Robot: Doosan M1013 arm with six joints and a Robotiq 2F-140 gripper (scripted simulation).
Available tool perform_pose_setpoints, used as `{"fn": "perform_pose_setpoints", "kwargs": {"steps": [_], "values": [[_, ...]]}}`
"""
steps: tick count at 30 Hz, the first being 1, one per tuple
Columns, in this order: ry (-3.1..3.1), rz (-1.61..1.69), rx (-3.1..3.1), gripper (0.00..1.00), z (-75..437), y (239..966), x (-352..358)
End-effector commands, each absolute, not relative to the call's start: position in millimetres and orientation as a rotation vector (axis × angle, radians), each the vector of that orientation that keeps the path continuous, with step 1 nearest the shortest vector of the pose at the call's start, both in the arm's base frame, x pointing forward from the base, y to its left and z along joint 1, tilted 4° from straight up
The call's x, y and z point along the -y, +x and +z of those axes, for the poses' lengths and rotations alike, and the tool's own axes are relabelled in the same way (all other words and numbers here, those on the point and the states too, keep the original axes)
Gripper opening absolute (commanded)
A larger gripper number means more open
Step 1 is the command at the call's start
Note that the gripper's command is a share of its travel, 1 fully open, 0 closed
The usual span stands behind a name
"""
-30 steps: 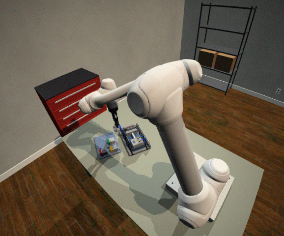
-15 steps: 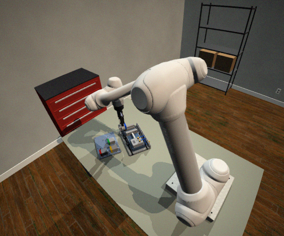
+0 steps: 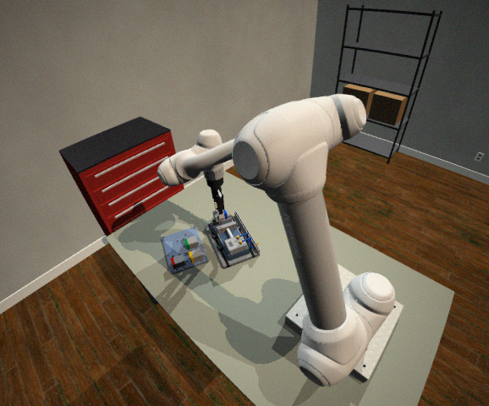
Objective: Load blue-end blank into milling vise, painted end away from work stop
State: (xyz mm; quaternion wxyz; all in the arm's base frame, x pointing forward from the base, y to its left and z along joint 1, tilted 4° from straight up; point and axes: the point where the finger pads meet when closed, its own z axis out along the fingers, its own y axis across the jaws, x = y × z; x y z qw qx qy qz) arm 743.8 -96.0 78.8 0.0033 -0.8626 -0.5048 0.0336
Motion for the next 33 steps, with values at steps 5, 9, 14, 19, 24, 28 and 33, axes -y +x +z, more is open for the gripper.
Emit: {"fn": "perform_pose_setpoints", "kwargs": {"steps": [5,9,14,19,24,28,33], "values": [[-2.704,0.105,1.583,0.0,79.7,733.8,115.3],[-2.704,0.105,1.582,0.0,80.1,727.6,127.2],[-2.704,0.105,1.583,0.0,80.2,725.2,131.9],[-2.704,0.105,1.583,0.0,80.2,726.5,129.3],[-2.704,0.105,1.582,0.0,80.1,727.9,126.8],[-2.704,0.105,1.582,0.0,80.1,729.0,124.7],[-2.704,0.105,1.582,0.0,80.1,729.4,123.9]]}}
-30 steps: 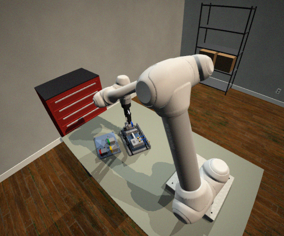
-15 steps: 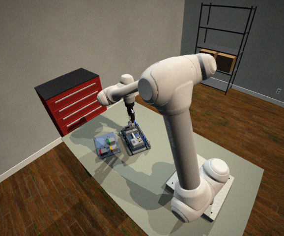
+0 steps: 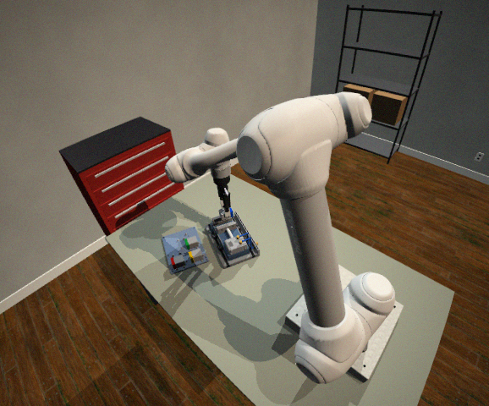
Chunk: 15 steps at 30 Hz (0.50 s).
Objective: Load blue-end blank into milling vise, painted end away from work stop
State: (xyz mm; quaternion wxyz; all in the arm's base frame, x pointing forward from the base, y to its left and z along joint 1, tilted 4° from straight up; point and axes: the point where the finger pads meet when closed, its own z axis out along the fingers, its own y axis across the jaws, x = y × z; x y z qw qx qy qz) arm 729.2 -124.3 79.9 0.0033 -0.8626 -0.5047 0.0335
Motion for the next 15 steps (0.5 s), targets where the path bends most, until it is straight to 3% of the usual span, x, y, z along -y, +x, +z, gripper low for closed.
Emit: {"fn": "perform_pose_setpoints", "kwargs": {"steps": [1,15], "values": [[-2.704,0.105,1.582,0.0,80.0,729.6,123.6],[-2.704,0.105,1.582,0.0,79.9,731.4,120.0]]}}
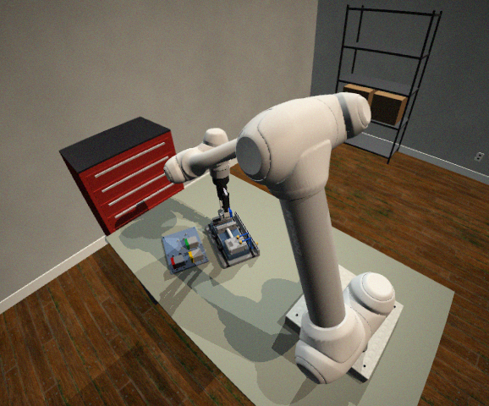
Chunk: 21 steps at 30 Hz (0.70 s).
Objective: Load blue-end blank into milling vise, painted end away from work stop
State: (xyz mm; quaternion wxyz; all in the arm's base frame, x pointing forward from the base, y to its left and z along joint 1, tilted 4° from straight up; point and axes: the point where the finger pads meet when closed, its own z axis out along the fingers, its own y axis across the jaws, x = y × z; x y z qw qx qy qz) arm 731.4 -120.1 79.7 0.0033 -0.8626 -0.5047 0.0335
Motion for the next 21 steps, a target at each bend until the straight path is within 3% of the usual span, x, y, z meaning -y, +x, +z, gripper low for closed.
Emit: {"fn": "perform_pose_setpoints", "kwargs": {"steps": [1,21], "values": [[-2.704,0.105,1.582,0.0,79.9,731.5,119.8],[-2.704,0.105,1.582,0.0,79.8,732.7,117.4]]}}
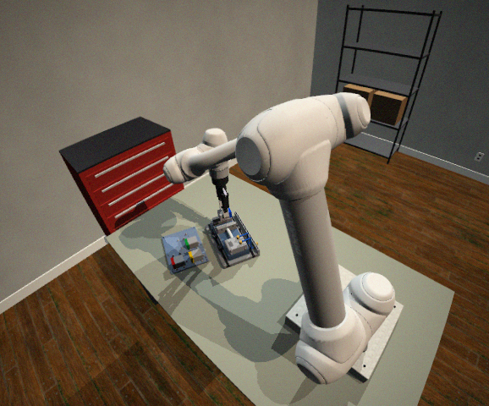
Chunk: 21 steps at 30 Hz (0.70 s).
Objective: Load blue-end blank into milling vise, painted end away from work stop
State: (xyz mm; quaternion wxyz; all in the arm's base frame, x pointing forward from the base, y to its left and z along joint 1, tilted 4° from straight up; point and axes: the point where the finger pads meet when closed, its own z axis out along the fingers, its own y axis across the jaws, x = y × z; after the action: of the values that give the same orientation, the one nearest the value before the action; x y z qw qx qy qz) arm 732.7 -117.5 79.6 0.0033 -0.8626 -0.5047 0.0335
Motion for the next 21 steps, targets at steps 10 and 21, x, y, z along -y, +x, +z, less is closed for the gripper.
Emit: {"fn": "perform_pose_setpoints", "kwargs": {"steps": [10,21], "values": [[-2.704,0.105,1.582,0.0,79.8,733.2,116.6],[-2.704,0.105,1.582,0.0,61.8,732.5,116.2]]}}
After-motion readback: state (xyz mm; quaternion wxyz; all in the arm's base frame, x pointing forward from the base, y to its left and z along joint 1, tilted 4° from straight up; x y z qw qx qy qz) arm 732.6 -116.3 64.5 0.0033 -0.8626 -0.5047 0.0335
